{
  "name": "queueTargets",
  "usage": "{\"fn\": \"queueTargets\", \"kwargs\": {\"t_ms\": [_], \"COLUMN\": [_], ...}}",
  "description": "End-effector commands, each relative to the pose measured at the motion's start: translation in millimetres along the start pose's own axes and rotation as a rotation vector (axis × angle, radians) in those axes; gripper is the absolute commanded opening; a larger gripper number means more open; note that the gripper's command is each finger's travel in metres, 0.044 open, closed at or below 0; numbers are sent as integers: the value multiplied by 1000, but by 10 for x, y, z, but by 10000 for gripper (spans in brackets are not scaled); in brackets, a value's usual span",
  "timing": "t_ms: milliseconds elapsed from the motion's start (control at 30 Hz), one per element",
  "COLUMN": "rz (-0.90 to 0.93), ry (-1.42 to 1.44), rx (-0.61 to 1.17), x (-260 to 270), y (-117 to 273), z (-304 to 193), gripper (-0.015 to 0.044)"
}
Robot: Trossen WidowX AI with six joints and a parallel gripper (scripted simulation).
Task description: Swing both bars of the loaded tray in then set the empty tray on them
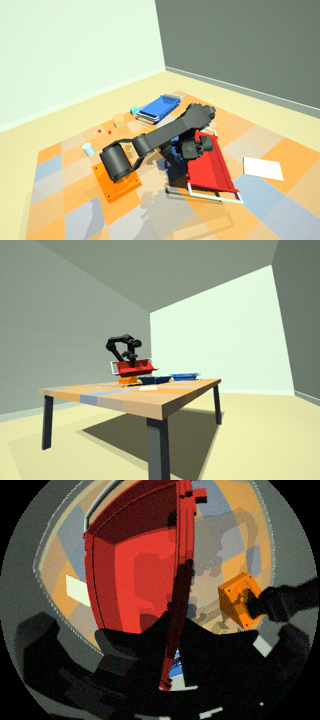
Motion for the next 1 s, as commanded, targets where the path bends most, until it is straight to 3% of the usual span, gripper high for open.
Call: {"fn": "queueTargets", "kwargs": {"t_ms": [0, 967], "rz": [27, 50], "ry": [39, 424], "rx": [4, -68], "x": [14, -432], "y": [55, 6], "z": [-174, -1517], "gripper": [0, 0]}}
Point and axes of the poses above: the point midway between the two fingers, 35 mm back from their tips, its own y axis back along the fingers, its own x axis across the jaws, z = x × y, the point moved 7 cm from there along y, back along the fingers, and after that the axes turned 4 degrees about -y, right-handed, at the moved point
